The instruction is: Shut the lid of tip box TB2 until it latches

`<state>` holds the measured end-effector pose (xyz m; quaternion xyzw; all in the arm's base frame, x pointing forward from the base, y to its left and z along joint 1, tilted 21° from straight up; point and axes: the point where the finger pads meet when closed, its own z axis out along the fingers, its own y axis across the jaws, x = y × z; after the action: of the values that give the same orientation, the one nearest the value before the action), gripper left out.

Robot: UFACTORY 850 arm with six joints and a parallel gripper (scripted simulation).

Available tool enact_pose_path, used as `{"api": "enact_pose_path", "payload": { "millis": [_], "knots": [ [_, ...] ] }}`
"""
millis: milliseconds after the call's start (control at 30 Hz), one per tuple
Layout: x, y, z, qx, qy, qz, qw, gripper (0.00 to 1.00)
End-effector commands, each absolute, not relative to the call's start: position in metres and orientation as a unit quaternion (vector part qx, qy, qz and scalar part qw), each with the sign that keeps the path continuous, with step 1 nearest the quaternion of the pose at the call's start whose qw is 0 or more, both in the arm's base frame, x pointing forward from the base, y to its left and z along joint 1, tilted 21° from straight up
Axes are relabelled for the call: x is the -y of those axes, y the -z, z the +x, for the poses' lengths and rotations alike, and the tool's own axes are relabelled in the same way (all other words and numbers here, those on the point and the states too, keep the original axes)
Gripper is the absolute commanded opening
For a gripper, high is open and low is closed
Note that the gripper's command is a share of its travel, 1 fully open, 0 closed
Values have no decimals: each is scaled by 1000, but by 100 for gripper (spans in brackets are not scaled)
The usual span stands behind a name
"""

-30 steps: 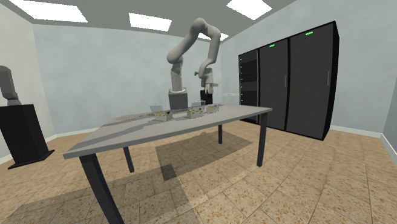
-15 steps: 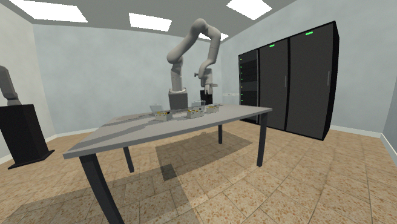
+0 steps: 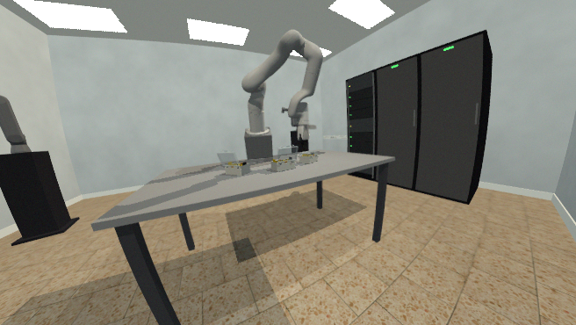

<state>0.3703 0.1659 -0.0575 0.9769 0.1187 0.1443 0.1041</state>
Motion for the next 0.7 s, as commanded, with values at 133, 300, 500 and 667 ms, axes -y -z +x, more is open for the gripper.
{"api": "enact_pose_path", "payload": {
  "millis": [133,300,500,667],
  "knots": [
    [-165,66,373,-119,-145,977,104,0],
    [-165,66,373,-119,-145,977,104,0],
    [-165,67,374,-119,-145,977,104,0],
    [-164,68,374,-119,-145,977,104,0]
  ]
}}
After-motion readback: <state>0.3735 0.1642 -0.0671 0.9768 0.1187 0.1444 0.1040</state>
